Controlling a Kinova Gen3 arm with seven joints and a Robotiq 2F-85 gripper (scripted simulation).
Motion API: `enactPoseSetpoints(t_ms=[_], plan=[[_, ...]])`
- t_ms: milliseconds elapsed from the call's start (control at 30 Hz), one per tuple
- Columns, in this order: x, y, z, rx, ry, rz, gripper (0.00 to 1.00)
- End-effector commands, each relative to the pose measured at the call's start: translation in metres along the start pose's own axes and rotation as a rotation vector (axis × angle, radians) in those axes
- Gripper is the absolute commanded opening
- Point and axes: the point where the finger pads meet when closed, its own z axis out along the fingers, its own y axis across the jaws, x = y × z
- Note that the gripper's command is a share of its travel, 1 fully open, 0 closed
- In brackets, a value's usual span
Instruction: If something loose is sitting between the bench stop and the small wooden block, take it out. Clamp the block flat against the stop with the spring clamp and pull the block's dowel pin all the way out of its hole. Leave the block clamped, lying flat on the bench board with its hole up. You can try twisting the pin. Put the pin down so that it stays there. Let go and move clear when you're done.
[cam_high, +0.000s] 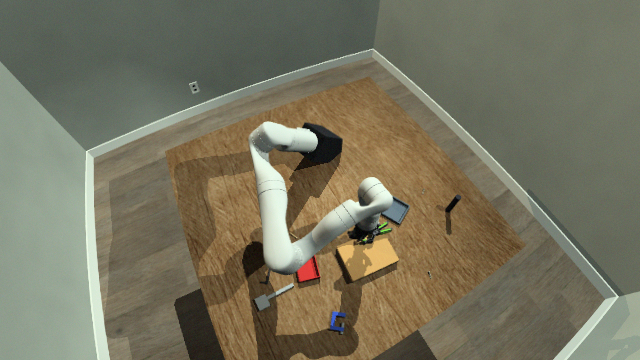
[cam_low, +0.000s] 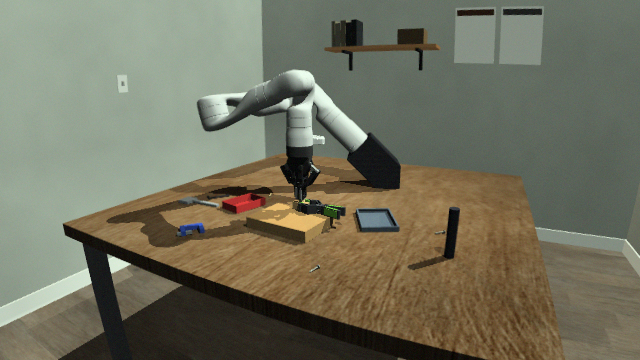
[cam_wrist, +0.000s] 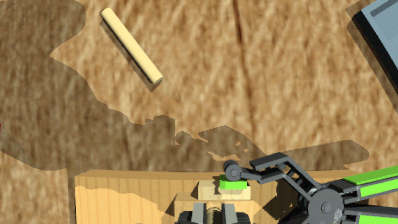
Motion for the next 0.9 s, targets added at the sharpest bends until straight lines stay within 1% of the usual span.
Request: enactPoseSetpoints(t_ms=[0,867], plan=[[-0.0006,0.0005,-0.0013,-0.002,-0.002,-0.025,0.10],[-0.0006,0.0005,-0.0014,-0.001,-0.002,-0.191,0.10]])
